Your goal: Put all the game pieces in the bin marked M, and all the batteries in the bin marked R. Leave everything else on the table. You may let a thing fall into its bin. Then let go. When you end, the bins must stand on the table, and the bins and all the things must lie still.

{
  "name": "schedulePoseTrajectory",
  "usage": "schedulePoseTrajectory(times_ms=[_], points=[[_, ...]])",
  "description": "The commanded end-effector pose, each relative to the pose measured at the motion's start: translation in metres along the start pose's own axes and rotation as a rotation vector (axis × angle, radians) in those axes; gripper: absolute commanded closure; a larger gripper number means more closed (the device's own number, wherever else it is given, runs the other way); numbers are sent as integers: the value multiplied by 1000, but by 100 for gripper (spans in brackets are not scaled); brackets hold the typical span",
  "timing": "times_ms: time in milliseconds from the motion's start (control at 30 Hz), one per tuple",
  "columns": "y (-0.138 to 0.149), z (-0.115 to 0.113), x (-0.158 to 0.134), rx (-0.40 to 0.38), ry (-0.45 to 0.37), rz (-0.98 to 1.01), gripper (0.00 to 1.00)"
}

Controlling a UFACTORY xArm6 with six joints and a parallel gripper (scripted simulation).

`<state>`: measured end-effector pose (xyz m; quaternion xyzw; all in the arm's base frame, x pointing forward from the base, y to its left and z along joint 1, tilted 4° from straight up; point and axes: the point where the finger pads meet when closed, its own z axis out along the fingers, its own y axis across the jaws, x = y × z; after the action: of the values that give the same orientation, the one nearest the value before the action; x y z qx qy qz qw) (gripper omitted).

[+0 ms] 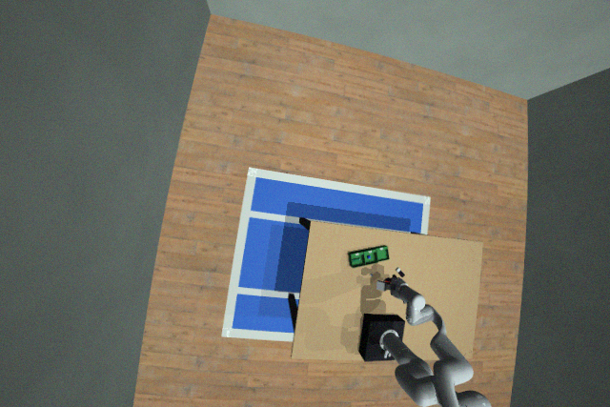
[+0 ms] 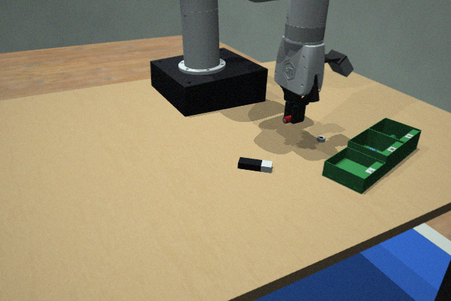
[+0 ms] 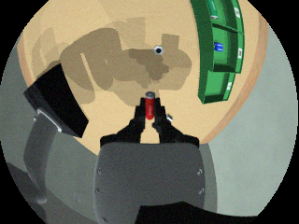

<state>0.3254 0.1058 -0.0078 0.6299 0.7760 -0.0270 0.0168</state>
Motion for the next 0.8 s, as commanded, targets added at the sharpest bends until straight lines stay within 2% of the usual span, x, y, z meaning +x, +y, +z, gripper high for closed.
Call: schedulePoseTrajectory(times_ms=[0, 233, 400, 467, 767], points=[[2, -1, 0, -5, 1, 0, 100], [2, -8, 0, -5, 1, 0, 100], [16, -8, 27, -5, 1, 0, 100], [16, -8, 27, -5, 1, 0, 100], [41, -8, 74, -5, 1, 0, 100]])
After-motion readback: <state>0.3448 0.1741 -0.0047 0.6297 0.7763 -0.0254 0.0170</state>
